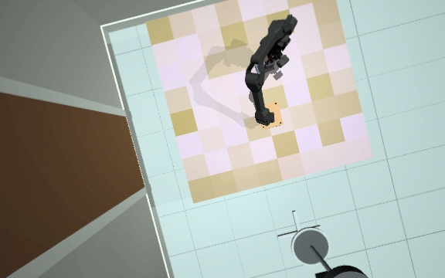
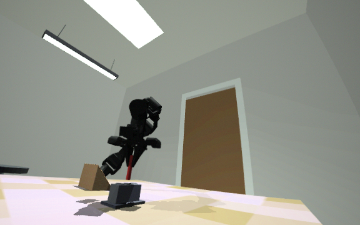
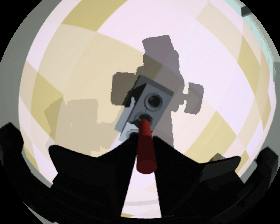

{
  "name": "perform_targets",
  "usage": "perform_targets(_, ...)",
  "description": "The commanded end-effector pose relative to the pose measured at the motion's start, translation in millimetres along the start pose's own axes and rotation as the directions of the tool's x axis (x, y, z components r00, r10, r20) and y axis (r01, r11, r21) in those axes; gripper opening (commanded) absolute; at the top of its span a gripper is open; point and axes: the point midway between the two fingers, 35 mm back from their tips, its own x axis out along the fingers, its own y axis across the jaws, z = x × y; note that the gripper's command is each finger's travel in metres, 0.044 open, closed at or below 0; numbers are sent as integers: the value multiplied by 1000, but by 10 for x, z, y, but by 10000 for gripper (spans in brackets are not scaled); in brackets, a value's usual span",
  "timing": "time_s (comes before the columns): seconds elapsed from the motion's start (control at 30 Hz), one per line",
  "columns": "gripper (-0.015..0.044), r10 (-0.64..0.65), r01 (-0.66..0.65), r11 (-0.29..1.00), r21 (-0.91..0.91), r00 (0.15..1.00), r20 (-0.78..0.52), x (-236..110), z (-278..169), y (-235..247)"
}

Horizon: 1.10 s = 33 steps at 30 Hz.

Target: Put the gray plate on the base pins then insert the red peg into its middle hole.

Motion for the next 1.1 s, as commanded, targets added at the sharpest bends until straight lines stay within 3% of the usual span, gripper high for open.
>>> perform_targets(0.0,0,-1,1,1000,-3,1000,6,-20,15,-4)
perform_targets(1.07,0,0,0,1000,-1,1000,1,0,-4,5)
